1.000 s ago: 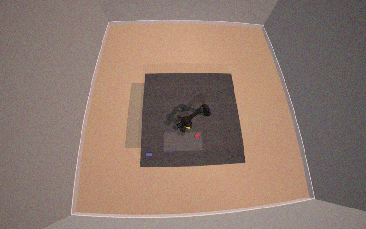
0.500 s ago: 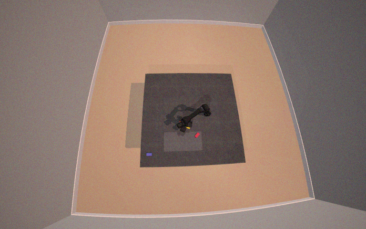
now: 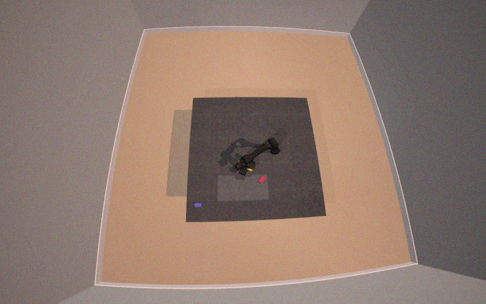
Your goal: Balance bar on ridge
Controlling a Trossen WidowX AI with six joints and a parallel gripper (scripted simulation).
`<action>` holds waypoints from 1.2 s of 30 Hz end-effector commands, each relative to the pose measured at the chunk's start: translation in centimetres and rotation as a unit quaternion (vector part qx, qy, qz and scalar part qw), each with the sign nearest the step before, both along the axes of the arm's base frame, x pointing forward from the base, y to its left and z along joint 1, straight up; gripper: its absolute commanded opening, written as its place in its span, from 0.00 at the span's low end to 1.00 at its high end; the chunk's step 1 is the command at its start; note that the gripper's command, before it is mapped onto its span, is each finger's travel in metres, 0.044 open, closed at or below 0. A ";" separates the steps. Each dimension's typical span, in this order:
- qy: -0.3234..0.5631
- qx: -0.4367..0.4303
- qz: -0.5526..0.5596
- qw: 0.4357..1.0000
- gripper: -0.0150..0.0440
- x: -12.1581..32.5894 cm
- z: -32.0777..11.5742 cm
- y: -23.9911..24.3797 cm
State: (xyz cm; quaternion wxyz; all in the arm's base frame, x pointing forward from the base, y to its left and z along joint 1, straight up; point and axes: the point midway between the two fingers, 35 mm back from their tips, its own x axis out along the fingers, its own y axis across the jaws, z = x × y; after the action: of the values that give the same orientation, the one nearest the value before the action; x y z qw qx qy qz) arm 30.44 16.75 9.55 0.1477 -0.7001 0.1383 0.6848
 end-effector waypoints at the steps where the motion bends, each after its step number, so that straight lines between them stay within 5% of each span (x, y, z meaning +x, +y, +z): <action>1: 0.000 0.000 0.000 1.000 0.25 0.0 0.0 0.0; 28: 0.000 0.000 0.000 1.000 0.25 0.0 0.0 0.0; 34: 0.000 0.000 0.000 1.000 0.52 0.0 0.0 0.0; 36: 0.000 0.000 0.000 1.000 0.54 0.0 0.0 0.0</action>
State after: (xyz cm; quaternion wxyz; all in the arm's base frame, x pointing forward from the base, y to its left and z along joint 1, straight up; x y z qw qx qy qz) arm 30.44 16.75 9.55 0.1477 -0.7001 0.1383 0.6848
